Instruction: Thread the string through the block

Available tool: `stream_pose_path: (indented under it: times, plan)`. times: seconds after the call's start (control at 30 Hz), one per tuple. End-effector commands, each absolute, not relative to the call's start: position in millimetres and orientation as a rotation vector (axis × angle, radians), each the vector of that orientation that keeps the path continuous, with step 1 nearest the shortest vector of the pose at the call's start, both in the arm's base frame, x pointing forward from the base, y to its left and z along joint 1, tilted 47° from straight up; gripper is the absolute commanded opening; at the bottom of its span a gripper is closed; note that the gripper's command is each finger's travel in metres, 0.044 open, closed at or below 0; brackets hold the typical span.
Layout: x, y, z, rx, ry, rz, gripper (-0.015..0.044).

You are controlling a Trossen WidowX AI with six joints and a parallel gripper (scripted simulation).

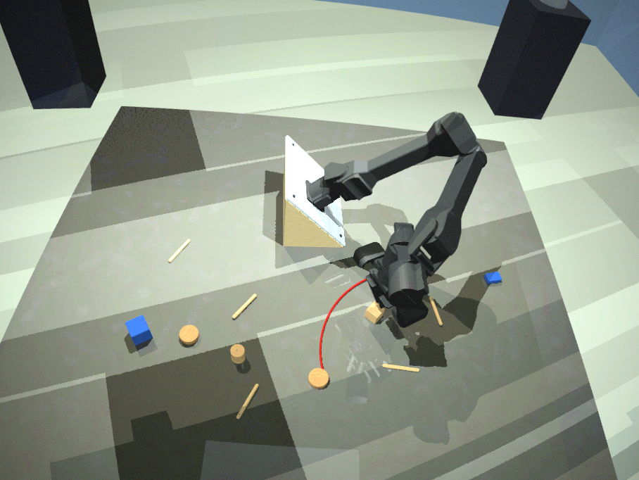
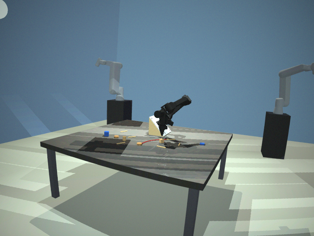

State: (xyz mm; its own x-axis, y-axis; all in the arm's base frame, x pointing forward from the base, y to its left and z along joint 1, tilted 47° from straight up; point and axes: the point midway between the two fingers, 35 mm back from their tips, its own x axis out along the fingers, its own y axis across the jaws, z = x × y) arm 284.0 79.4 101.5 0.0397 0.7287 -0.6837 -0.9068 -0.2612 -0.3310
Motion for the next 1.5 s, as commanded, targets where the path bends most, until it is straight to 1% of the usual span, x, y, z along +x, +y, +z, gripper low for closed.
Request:
stream_pose_path:
  times: [0.0, 0.13, 0.2, 0.5, 0.93, 1.03, 1.3, 1.47]
  plan:
    - [284.0, 79.4, 101.5, -0.936, 0.256, 1.587, 0.0131]
    - [284.0, 79.4, 101.5, -0.936, 0.256, 1.587, 0.0236]
    - [284.0, 79.4, 101.5, -0.936, 0.256, 1.587, 0.0238]
    - [284.0, 79.4, 101.5, -0.936, 0.256, 1.587, 0.0002]
    - [284.0, 79.4, 101.5, -0.936, 0.256, 1.587, 0.0000]
    - [267.1, 81.1, 105.8, -0.942, 0.249, 1.591, 0.0079]
    - [176.1, 90.5, 108.5, -0.975, 0.207, 1.607, 0.0289]
    - [168.9, 91.3, 107.2, -0.977, 0.203, 1.609, 0.0420]
